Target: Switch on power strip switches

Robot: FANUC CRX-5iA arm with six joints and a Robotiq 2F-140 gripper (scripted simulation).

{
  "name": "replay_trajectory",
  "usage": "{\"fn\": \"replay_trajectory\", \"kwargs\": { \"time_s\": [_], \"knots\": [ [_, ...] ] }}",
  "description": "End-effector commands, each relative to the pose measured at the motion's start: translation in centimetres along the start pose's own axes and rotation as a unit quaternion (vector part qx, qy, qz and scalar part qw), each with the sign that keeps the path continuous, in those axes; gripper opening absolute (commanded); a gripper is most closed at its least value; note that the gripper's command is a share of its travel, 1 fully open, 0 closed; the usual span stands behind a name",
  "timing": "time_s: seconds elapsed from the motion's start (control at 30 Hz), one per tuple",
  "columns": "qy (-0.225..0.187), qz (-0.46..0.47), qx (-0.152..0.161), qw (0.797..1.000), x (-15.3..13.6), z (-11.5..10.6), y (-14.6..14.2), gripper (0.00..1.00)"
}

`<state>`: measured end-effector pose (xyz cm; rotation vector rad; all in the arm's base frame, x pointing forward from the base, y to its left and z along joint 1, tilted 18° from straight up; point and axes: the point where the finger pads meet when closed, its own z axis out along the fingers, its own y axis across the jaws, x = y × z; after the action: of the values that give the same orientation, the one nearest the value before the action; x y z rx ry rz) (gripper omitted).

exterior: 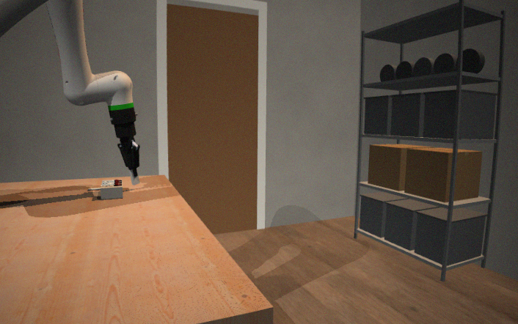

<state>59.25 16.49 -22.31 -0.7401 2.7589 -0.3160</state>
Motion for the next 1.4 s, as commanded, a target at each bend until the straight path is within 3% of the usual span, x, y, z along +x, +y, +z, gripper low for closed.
{"fn": "replay_trajectory", "kwargs": {
  "time_s": [0.0, 0.83, 0.93, 0.97, 1.0, 1.13, 1.17, 1.3, 1.37],
  "knots": [
    [0.000, 0.000, 0.000, 1.000, 0.0, 0.0, 0.0, 0.00],
    [0.000, 0.000, 0.000, 1.000, -0.1, -0.1, 0.0, 0.00],
    [-0.005, 0.001, 0.009, 1.000, -1.3, -2.8, -0.8, 0.00],
    [-0.005, 0.001, 0.009, 1.000, -1.3, -2.8, -0.8, 0.00],
    [-0.006, 0.002, 0.011, 1.000, -1.7, -4.5, -0.9, 0.00],
    [-0.006, 0.002, 0.011, 1.000, -1.7, -4.5, -0.9, 0.00],
    [-0.005, 0.002, 0.010, 1.000, -1.8, -6.0, -0.7, 0.00],
    [-0.005, 0.002, 0.010, 1.000, -1.8, -6.0, -0.7, 0.00],
    [-0.003, 0.001, 0.006, 1.000, -1.8, -7.4, -0.3, 0.00]
  ]
}}
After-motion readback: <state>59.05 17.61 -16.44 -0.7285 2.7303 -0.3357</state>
